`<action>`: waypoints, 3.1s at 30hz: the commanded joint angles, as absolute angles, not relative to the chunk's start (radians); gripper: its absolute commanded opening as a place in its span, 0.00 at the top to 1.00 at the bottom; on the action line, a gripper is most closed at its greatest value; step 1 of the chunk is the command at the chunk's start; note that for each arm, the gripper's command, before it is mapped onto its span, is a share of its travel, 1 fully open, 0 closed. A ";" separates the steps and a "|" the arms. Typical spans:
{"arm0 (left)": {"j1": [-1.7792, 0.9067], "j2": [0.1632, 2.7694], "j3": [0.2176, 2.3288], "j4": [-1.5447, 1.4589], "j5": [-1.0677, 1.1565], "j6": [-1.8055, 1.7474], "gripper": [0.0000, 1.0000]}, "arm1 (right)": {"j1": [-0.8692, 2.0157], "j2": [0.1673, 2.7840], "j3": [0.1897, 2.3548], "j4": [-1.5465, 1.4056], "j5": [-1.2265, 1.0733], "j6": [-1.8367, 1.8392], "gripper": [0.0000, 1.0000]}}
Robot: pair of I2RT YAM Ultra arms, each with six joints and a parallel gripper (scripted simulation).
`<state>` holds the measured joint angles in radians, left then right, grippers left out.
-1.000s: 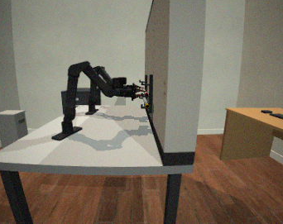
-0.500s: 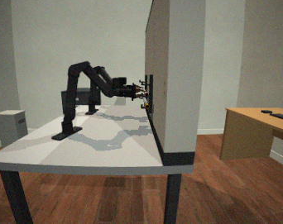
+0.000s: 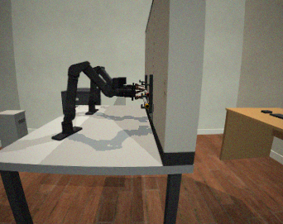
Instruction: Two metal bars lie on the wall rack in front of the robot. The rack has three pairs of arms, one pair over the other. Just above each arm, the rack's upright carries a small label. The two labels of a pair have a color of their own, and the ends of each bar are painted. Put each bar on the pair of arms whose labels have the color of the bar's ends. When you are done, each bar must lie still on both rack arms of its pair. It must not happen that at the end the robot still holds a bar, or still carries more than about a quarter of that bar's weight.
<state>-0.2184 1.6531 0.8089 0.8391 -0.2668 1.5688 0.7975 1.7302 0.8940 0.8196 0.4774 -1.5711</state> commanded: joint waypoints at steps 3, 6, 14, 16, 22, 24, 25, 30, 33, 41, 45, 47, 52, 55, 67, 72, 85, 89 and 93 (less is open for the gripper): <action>-0.209 1.657 0.804 0.853 -0.263 1.571 0.53 | 0.792 1.732 0.889 0.842 0.471 -1.571 0.53; -0.209 1.657 0.804 0.853 -0.263 1.571 0.49 | 0.792 1.732 0.889 0.842 0.471 -1.571 0.49; -0.209 1.657 0.804 0.853 -0.263 1.571 0.37 | 0.792 1.732 0.889 0.842 0.471 -1.571 0.38; -0.209 1.657 0.804 0.853 -0.263 1.571 0.36 | 0.792 1.732 0.889 0.842 0.471 -1.571 0.36; -0.214 1.638 0.782 0.855 -0.267 1.571 0.36 | 0.800 1.714 0.868 0.846 0.478 -1.571 0.36; -0.216 1.630 0.774 0.856 -0.269 1.571 0.36 | 0.803 1.707 0.860 0.847 0.482 -1.571 0.36; -0.217 1.626 0.769 0.856 -0.270 1.571 0.36 | 0.805 1.703 0.855 0.848 0.483 -1.571 0.36; -0.222 1.606 0.747 0.859 -0.275 1.571 0.36 | 0.812 1.687 0.835 0.851 0.491 -1.570 0.36; -0.224 1.598 0.739 0.859 -0.277 1.571 0.36 | 0.816 1.680 0.826 0.853 0.494 -1.570 0.36; -0.231 1.568 0.708 0.859 -0.285 1.571 0.36 | 0.828 1.653 0.797 0.856 0.507 -1.570 0.36; -0.236 1.550 0.691 0.859 -0.289 1.570 0.36 | 0.836 1.638 0.781 0.857 0.514 -1.570 0.36; -0.238 1.541 0.682 0.859 -0.291 1.570 0.36 | 0.839 1.631 0.773 0.858 0.518 -1.570 0.36; -0.242 1.527 0.669 0.858 -0.295 1.571 0.36 | 0.845 1.619 0.760 0.858 0.524 -1.570 0.36; -0.245 1.514 0.657 0.857 -0.299 1.571 0.36 | 0.851 1.608 0.749 0.859 0.529 -1.570 0.36; -0.259 1.464 0.612 0.852 -0.313 1.571 0.36 | 0.873 1.566 0.706 0.860 0.552 -1.570 0.36; -0.265 1.445 0.596 0.849 -0.319 1.571 0.36 | 0.882 1.551 0.691 0.860 0.560 -1.570 0.36; -0.281 1.392 0.553 0.840 -0.335 1.571 0.36 | 0.907 1.508 0.650 0.858 0.585 -1.570 0.36; -0.282 1.388 0.550 0.838 -0.336 1.571 0.34 | 0.909 1.505 0.648 0.857 0.587 -1.570 0.34; -0.283 1.385 0.548 0.838 -0.337 1.571 0.31 | 0.910 1.503 0.646 0.857 0.589 -1.570 0.32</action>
